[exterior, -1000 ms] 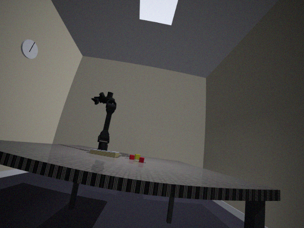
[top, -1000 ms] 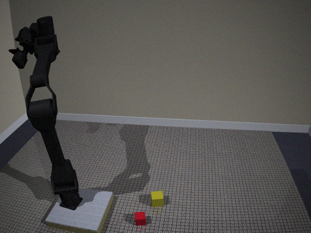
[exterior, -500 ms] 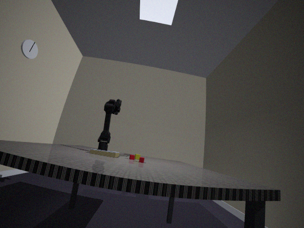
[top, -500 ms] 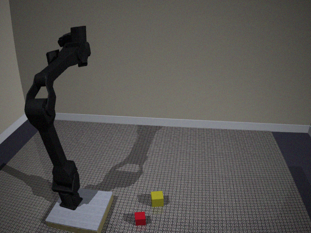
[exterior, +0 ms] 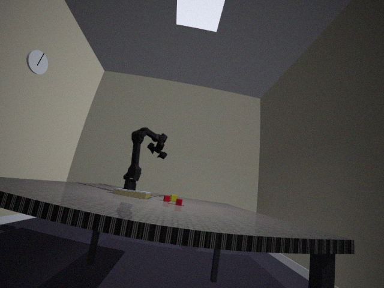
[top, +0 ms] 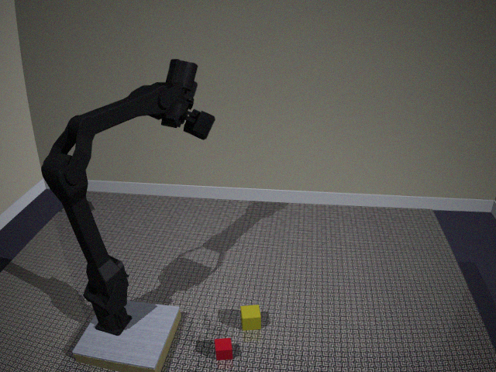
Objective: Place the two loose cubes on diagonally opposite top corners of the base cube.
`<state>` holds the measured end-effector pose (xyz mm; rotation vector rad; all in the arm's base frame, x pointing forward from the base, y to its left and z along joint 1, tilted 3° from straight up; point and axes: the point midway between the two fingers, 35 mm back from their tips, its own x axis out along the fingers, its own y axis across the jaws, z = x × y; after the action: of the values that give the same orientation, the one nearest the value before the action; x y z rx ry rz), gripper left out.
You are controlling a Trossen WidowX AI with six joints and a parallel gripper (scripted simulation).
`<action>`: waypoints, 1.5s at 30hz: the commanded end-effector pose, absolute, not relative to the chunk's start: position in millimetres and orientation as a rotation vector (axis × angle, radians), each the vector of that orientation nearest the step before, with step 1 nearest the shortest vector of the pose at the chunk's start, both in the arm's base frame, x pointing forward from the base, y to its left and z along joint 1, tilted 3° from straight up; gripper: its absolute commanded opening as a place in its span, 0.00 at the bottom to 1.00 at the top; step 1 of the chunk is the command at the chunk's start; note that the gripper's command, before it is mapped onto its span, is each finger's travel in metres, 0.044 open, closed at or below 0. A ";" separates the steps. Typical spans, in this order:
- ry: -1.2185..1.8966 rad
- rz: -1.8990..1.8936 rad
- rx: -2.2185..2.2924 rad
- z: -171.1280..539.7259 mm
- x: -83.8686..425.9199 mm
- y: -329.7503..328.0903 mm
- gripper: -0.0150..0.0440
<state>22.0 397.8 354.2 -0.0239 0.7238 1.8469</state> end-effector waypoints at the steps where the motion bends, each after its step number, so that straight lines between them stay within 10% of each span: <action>1: 0.891 1.610 0.037 323.9 72.2 390.3 0.70; 23: 1.379 0.254 0.523 189.4 264.5 218.1 0.70; 45: 1.412 -0.912 0.928 121.7 254.9 17.4 0.70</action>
<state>260.2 24.9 124.6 0.9143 1.4116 -0.8493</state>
